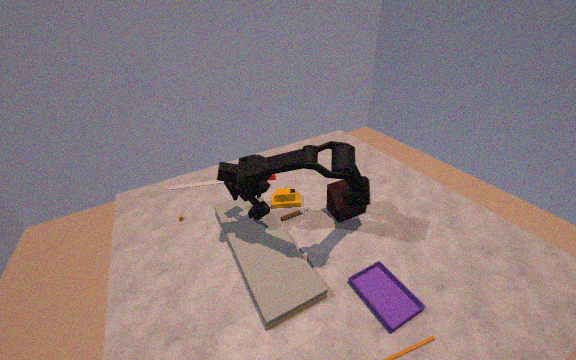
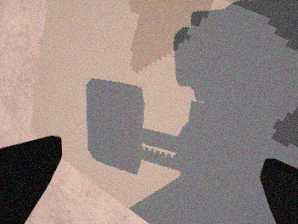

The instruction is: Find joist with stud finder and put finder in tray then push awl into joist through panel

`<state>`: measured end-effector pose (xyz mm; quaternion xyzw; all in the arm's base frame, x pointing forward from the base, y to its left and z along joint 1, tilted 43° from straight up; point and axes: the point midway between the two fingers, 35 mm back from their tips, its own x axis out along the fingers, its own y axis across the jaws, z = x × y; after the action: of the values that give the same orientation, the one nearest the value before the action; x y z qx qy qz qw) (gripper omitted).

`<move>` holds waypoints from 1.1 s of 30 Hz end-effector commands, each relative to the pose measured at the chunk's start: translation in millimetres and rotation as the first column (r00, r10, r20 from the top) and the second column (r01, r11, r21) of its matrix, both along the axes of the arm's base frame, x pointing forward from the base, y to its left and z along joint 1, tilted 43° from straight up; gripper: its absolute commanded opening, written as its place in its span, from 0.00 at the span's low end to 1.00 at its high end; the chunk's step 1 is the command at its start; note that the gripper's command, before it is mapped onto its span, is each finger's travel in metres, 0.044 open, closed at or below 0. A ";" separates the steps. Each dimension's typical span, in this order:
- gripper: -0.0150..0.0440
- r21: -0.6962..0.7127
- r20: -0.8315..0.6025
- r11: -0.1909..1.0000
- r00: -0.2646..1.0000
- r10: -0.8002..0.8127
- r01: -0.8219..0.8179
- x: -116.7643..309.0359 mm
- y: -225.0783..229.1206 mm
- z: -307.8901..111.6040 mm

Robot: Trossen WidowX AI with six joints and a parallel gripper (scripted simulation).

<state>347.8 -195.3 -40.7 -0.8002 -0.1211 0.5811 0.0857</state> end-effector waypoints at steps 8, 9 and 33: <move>1.00 0.332 -0.555 0.862 0.818 -0.151 0.384 -152.7 -3.4 -41.0; 1.00 0.362 -0.604 0.828 0.785 -0.141 0.427 -167.3 -0.1 -40.2; 1.00 0.402 -0.664 0.777 0.739 -0.117 0.485 -183.9 4.7 -49.0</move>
<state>163.2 -193.9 -86.3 -0.5221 -0.1117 0.7211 0.4416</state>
